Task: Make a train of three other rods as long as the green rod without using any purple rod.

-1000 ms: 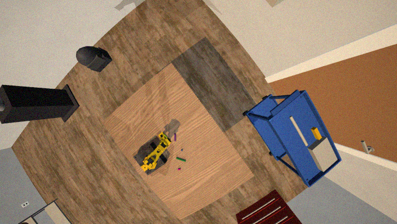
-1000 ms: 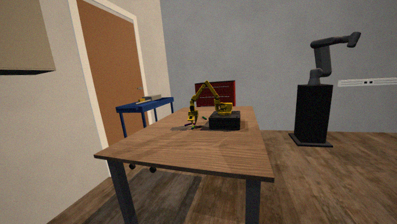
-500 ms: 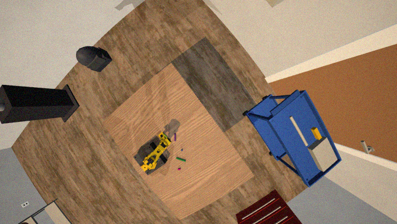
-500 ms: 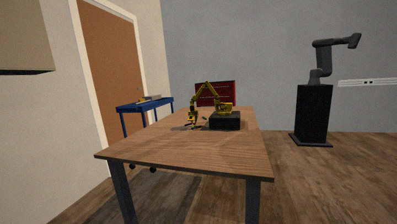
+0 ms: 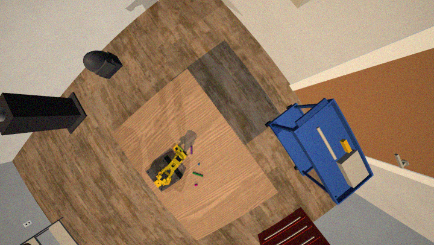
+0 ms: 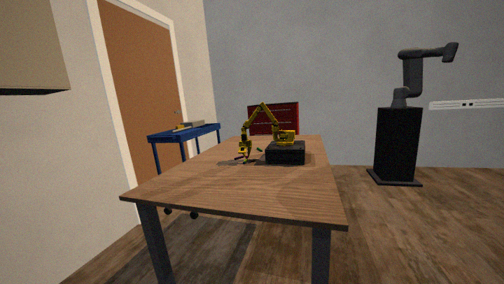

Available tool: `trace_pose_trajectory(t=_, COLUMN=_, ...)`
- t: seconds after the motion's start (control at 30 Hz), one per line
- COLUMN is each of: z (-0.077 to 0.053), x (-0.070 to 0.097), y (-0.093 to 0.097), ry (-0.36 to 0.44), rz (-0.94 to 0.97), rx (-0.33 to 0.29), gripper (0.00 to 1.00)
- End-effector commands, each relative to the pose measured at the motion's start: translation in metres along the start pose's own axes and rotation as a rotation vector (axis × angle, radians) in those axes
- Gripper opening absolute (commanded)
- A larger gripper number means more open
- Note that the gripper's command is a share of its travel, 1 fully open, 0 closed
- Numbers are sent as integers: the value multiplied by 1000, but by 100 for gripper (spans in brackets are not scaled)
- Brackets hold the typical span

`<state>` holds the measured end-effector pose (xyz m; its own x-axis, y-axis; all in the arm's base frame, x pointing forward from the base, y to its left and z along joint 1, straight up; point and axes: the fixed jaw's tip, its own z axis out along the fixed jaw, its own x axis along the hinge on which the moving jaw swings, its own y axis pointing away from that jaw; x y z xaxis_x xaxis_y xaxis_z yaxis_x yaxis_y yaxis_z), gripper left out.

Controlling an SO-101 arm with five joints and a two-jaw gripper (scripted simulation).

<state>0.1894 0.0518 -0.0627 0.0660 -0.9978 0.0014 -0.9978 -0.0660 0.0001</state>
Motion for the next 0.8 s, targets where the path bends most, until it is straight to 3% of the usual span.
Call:
trace_pose_trajectory(t=0.0, z=2, x=-1, y=6, ry=4, rz=2, rx=-27, gripper=0)
trace_pose_trajectory(t=0.77, z=5, x=-1, y=7, ry=4, rz=2, rx=-27, gripper=0)
